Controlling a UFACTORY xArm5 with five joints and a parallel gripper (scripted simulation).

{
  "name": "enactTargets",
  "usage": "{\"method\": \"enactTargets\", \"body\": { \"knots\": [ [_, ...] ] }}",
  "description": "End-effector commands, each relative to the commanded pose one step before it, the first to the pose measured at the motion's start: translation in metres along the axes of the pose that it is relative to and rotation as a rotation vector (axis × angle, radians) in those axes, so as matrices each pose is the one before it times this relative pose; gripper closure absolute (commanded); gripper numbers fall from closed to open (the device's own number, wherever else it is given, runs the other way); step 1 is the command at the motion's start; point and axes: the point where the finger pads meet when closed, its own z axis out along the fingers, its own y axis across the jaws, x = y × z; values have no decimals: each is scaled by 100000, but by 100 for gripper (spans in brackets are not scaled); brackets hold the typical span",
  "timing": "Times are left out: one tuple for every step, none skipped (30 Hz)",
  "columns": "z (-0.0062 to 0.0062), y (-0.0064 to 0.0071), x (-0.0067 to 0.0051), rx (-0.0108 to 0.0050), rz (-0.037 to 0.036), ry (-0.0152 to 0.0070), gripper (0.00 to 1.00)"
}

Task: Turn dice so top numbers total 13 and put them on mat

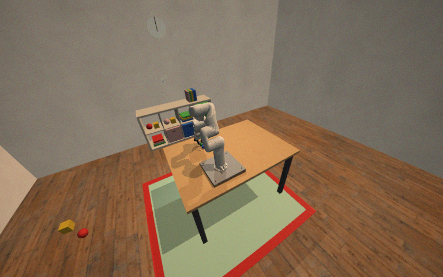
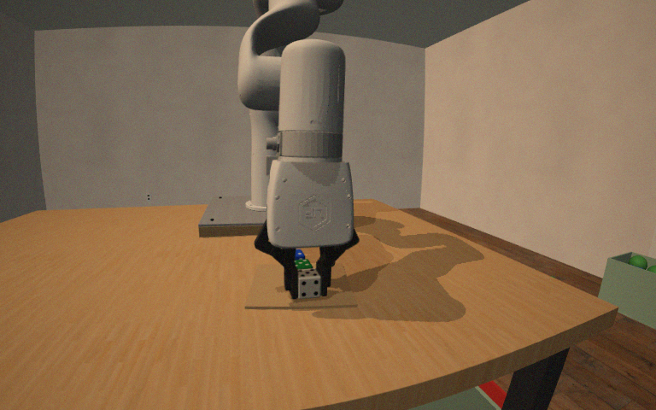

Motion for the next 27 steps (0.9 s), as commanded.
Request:
{"method": "enactTargets", "body": {
  "knots": [
    [-119, -1, -143, -1, 3, -377, 73],
    [11, 0, 0, 0, 0, 0, 73],
    [15, 0, 0, 0, 0, 0, 73],
    [19, 0, 0, 0, 0, 0, 73],
    [22, 0, 0, 0, 0, 0, 73],
    [25, 0, 0, 0, 0, 0, 73],
    [0, 0, 0, 0, 0, 0, 73],
    [0, 0, 0, 0, 0, 0, 73],
    [27, 0, 0, 0, 0, 0, 73],
    [29, 1, 0, 0, 0, 0, 73],
    [30, 1, 0, 0, 0, 0, 73],
    [30, 1, 0, 0, 0, 0, 73],
    [29, 1, 0, 0, 0, 0, 73],
    [27, 0, 0, 0, 0, 0, 73],
    [25, 0, 0, 0, 0, 0, 73],
    [22, 0, 0, 0, 0, 0, 73],
    [19, 0, 0, 0, 0, 0, 73],
    [15, 0, 0, 0, 0, 0, 73],
    [11, 0, 0, 0, 0, 0, 73],
    [7, 0, 0, 0, 0, 0, 73],
    [4, 0, 0, 0, 0, 0, 73],
    [2, 0, 0, 0, 0, 0, 73],
    [0, 0, 0, 0, 0, 0, 73],
    [0, 0, 0, 0, 0, 0, 73],
    [0, 0, 0, 0, 0, 0, 73],
    [0, 0, 0, 0, 0, 0, 73],
    [0, 0, 0, 0, 0, 0, 73]
  ]
}}
